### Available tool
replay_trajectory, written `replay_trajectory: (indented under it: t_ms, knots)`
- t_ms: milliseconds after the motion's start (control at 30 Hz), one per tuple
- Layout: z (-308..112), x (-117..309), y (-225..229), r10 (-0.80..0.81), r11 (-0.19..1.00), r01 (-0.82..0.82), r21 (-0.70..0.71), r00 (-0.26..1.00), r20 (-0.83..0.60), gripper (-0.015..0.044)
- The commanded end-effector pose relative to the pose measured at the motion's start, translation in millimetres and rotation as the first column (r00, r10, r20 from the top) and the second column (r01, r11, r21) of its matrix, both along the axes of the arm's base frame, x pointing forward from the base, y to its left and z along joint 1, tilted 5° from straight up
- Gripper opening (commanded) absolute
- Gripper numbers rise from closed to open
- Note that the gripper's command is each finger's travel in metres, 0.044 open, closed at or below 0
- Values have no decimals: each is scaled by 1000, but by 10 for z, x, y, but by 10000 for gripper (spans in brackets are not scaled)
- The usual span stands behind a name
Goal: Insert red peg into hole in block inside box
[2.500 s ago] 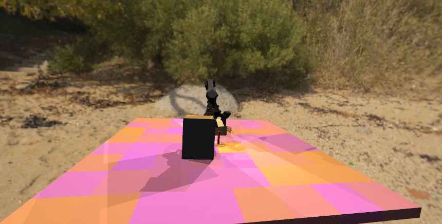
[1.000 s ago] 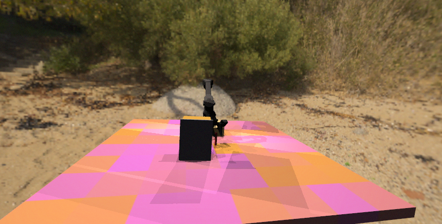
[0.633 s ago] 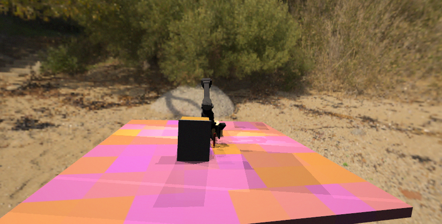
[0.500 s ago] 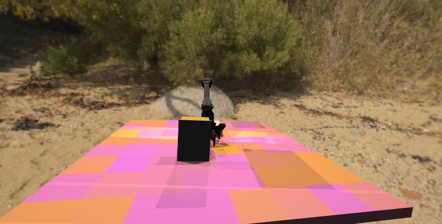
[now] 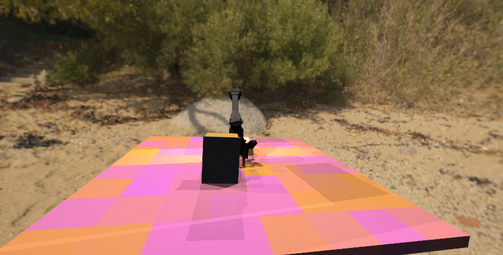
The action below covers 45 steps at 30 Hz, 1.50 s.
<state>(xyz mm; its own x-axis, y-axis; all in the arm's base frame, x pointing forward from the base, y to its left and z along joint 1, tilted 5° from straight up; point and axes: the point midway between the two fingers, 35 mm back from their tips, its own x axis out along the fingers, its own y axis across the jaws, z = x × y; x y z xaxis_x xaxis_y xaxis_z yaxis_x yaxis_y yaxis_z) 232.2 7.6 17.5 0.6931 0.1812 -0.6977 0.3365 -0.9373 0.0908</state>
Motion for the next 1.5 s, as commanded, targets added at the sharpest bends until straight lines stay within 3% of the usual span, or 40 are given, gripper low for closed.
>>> replay_trajectory:
  t_ms: [0, 1467]
  knots:
    - [3, 0, 0, 0, 1000, 0, 0, 1000, -1, 0]
    - [552, 79, -26, -17, 1000, 17, 2, 1000, 4, 0]
